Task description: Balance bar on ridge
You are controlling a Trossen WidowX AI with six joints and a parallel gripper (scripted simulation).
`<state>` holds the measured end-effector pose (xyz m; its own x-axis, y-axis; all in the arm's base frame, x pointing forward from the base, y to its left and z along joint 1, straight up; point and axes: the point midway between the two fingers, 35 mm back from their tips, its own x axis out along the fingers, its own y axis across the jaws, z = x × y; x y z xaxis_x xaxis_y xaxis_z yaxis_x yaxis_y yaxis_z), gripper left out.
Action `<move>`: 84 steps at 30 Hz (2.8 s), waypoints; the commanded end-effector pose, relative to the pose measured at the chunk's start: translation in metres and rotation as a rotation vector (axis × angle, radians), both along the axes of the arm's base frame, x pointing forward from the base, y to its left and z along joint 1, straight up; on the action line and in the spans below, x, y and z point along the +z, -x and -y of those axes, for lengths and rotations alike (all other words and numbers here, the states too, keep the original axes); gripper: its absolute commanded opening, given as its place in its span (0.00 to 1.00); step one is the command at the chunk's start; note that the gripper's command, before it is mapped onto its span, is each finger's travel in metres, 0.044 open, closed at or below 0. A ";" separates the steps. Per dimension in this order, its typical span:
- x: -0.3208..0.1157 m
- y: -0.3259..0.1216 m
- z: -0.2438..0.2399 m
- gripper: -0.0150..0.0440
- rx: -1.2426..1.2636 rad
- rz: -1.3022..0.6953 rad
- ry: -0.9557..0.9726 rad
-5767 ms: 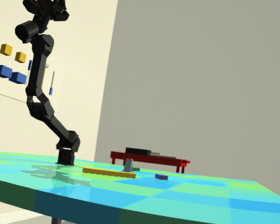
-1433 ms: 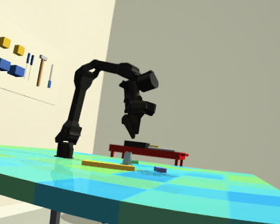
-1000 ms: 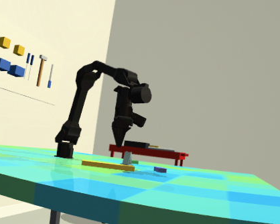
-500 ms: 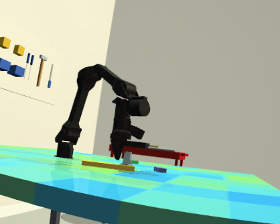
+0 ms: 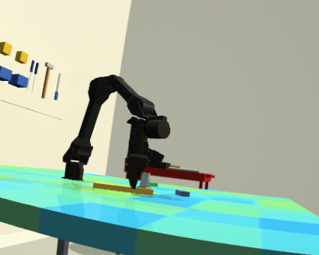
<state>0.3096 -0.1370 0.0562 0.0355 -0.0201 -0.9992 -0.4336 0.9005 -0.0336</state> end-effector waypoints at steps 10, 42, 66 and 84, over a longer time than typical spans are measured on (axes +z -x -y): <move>-0.008 0.001 -0.001 0.79 0.004 -0.010 -0.009; 0.017 -0.001 0.000 0.25 0.001 -0.010 -0.005; 0.078 0.000 0.000 0.25 0.003 -0.010 -0.008; 0.103 -0.003 -0.023 0.25 0.079 -0.010 -0.008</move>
<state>0.3094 -0.1239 0.1556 0.0176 -0.0091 -0.9998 -0.4702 0.8824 -0.0163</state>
